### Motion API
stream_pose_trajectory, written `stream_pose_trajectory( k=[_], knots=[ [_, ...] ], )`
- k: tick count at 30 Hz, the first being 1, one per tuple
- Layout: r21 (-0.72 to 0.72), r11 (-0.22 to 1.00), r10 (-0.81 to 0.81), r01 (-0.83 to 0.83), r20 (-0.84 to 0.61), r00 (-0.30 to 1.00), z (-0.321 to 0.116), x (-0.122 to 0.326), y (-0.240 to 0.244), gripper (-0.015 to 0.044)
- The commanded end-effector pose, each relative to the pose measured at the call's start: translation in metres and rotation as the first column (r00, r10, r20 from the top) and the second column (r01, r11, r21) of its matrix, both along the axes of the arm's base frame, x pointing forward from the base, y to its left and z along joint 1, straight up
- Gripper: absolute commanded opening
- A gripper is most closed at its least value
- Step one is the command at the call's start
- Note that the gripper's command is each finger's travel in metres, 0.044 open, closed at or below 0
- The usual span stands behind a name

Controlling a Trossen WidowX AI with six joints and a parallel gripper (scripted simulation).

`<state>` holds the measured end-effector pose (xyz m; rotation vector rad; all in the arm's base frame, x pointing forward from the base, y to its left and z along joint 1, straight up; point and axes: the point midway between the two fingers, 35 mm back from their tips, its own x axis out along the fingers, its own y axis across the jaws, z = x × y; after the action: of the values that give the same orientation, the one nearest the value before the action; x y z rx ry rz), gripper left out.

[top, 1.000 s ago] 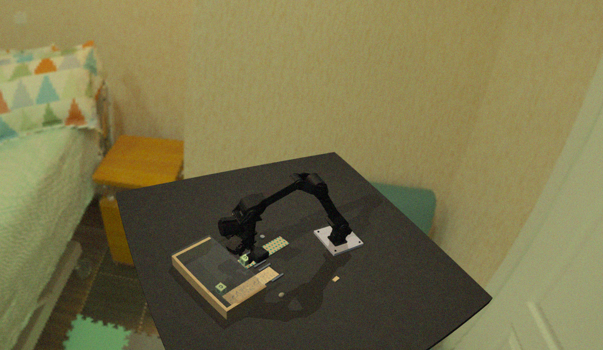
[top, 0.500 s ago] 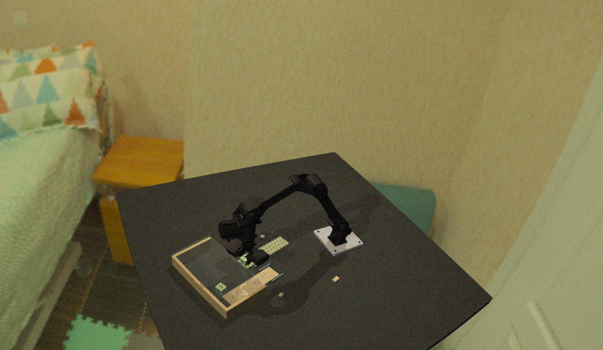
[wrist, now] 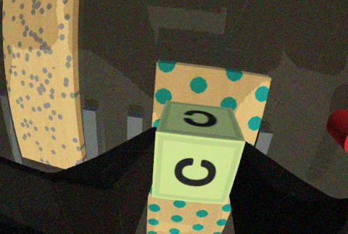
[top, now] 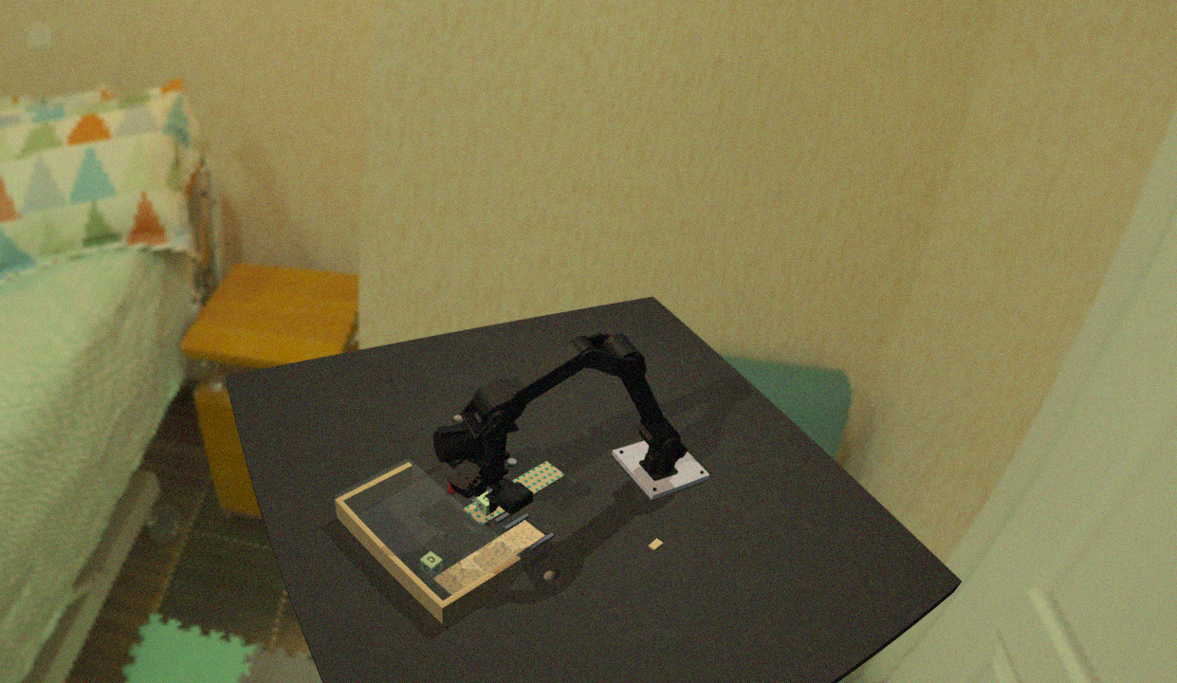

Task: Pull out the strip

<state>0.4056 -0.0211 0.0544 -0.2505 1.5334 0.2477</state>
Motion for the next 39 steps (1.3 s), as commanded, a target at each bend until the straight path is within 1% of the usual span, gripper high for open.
stream_pose_trajectory(
  k=[1, 10, 14, 28, 31, 39],
  knots=[
    [-0.002, 1.000, -0.002, 0.002, 0.012, 1.000, 0.014, -0.012, 0.001, 0.0000],
    [-0.003, 1.000, -0.005, 0.005, 0.010, 1.000, 0.032, -0.045, 0.002, 0.0000],
    [-0.003, 1.000, -0.005, 0.005, 0.010, 1.000, 0.033, -0.051, 0.003, 0.0000],
    [-0.003, 1.000, -0.005, 0.005, 0.006, 1.000, 0.030, -0.101, 0.005, 0.0000],
    [-0.003, 1.000, -0.005, 0.005, 0.006, 1.000, 0.031, -0.104, 0.005, 0.0000],
    [-0.003, 1.000, -0.005, 0.005, 0.006, 1.000, 0.065, -0.105, 0.005, 0.0000]
  ],
)
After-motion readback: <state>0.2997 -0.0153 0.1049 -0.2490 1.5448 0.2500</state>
